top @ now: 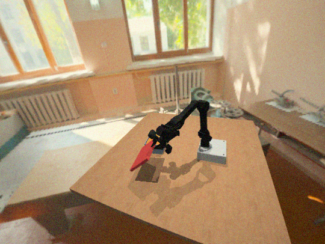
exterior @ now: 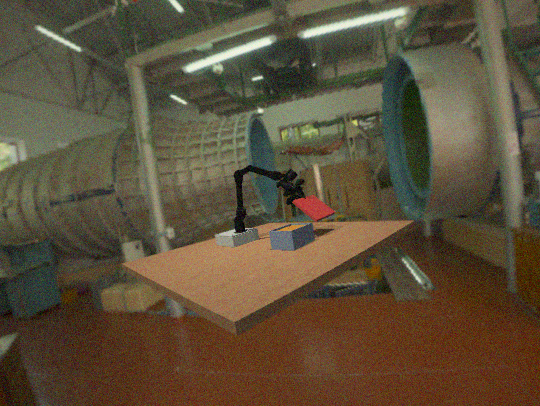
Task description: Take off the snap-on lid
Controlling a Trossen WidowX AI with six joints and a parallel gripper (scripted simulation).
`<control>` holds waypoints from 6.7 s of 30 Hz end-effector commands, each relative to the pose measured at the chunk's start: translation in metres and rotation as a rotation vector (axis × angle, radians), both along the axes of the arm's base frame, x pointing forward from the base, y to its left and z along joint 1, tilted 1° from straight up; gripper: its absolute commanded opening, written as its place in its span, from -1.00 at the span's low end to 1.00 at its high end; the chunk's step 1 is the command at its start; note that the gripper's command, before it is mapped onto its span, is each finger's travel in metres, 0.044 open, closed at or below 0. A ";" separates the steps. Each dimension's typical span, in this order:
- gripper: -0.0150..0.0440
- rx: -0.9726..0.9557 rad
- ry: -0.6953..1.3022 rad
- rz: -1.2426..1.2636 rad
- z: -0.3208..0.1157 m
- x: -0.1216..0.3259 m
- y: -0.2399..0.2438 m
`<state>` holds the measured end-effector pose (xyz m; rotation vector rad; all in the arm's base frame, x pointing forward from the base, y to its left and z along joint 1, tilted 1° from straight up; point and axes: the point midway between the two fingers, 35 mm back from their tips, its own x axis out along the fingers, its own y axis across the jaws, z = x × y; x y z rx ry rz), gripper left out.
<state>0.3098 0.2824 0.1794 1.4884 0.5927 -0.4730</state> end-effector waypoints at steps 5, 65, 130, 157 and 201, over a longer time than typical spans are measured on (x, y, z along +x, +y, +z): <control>-0.49 0.005 -0.011 -0.009 -0.004 0.001 0.000; -0.49 0.004 -0.011 -0.009 -0.052 0.002 0.000; -0.49 0.004 -0.011 -0.009 -0.105 0.004 0.001; -0.49 0.004 -0.011 -0.009 -0.126 0.004 0.001; -0.49 0.003 -0.011 -0.009 -0.162 0.005 0.001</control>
